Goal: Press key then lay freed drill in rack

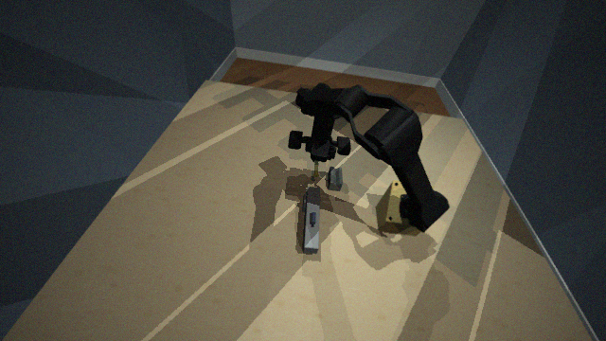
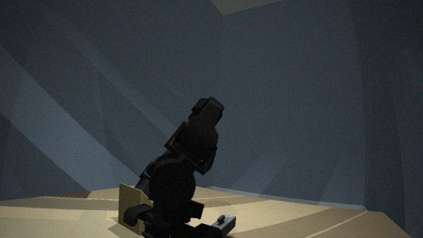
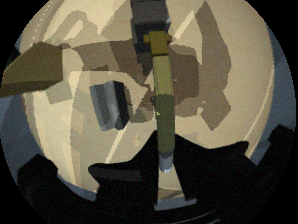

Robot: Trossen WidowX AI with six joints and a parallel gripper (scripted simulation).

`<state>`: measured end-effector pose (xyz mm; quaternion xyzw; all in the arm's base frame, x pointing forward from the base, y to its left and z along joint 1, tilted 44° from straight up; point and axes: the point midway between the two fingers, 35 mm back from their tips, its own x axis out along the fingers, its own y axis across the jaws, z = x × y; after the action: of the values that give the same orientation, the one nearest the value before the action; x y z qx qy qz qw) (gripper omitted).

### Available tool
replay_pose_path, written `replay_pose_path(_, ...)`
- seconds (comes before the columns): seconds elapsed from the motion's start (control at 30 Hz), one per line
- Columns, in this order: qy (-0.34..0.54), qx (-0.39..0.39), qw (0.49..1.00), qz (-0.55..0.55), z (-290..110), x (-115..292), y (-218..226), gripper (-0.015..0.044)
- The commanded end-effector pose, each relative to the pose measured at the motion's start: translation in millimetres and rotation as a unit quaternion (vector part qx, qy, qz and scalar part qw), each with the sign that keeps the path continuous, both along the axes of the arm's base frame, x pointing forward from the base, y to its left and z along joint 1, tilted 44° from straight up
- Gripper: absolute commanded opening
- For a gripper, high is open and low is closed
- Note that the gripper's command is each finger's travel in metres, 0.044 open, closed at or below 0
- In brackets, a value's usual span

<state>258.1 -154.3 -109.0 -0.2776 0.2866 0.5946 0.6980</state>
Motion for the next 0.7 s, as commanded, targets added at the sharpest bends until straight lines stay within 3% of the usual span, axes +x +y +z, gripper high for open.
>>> replay_pose_path(0.0, -0.002, -0.002, 1.000, 0.003, 3, 0, -2, 0.0000)
replay_pose_path(0.67, -0.002, -0.003, 1.000, 0.003, 1, -15, -2, 0.0000)
